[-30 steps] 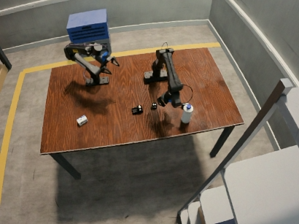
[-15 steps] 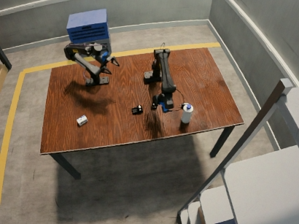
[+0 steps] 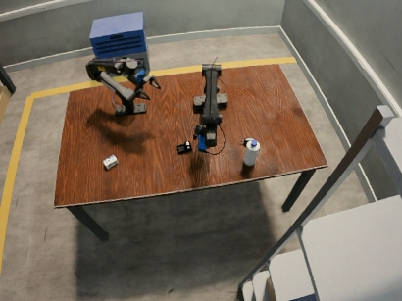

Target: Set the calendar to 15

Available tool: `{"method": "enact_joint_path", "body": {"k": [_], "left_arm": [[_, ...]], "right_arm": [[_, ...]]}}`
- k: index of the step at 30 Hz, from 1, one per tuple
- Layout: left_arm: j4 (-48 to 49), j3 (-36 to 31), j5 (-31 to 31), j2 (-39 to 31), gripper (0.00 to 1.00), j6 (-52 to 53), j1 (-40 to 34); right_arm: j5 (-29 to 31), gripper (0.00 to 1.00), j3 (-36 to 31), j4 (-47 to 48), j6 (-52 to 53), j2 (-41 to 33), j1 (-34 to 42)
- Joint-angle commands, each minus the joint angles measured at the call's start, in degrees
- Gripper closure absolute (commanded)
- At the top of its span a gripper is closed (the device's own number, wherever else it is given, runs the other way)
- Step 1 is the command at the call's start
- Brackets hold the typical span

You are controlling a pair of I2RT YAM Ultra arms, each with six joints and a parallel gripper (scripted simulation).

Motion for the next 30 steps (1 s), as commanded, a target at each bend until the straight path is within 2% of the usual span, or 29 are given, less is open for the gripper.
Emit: {"method": "enact_joint_path", "body": {"k": [1,8,10,19,24,30], "left_arm": [[3.1,-1.5,-1.7,-2.9,0.45,9.3,-2.6],[6.7,-3.6,-6.8,-3.9,0.45,21.2,-7.4],[6.7,-3.6,-6.8,-3.9,0.45,21.2,-7.4],[12.0,-7.0,-16.5,-5.4,0.45,36.0,-14.7],[14.6,-9.7,-20.0,-6.2,0.45,38.8,-19.4],[14.6,-11.0,-19.6,-6.7,0.45,38.6,-20.8]], "right_arm": [[-0.4,0.00,1.0,-1.0,-0.1,-0.9,-0.2],[-0.4,0.00,1.0,-1.0,-0.1,-0.9,-0.2],[-0.4,0.00,1.0,-1.0,-0.1,-0.9,-0.2],[-0.4,0.00,1.0,-1.0,-0.1,-0.9,-0.2],[-0.4,0.00,1.0,-1.0,-0.1,-0.9,-0.2],[-0.4,0.00,1.0,-1.0,-0.1,-0.9,-0.2]]}}
